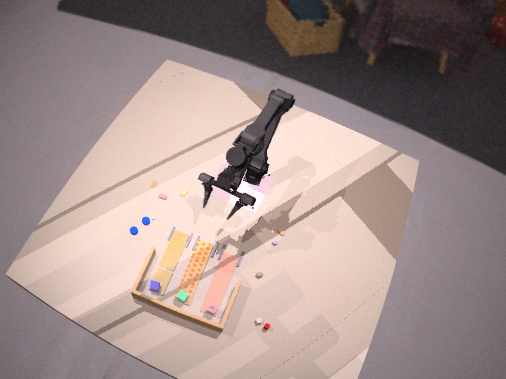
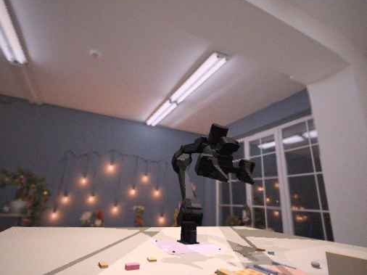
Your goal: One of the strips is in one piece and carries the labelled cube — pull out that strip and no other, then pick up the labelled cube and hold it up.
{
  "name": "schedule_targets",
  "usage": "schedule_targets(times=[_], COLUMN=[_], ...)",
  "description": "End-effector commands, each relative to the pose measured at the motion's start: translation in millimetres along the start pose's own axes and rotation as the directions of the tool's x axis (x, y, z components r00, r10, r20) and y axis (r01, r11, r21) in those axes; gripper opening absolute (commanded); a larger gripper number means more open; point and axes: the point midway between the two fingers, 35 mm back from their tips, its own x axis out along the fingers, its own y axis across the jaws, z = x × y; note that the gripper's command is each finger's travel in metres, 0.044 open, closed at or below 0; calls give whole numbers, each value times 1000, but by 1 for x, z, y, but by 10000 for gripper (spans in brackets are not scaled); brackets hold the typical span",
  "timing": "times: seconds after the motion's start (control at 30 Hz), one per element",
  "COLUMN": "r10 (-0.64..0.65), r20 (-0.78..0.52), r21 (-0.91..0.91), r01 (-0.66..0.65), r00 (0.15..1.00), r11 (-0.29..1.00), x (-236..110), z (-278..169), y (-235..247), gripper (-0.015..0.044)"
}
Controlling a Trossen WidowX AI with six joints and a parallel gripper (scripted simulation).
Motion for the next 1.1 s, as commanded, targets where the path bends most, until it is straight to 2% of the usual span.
schedule_targets(times=[0.0,0.23,0.47,0.73,1.07], r10=[5,47,57,16,14], r20=[-12,-292,-575,-808,-812], r21=[5,-11,-35,-74,-75], r01=[-4,-53,-94,-128,-129], r00=[1000,955,816,589,583], r11=[1000,999,995,989,989], x=[1,39,80,117,121], z=[-1,-2,-17,-48,-54], y=[1,23,51,83,84], gripper=[374,190,6,0,0])
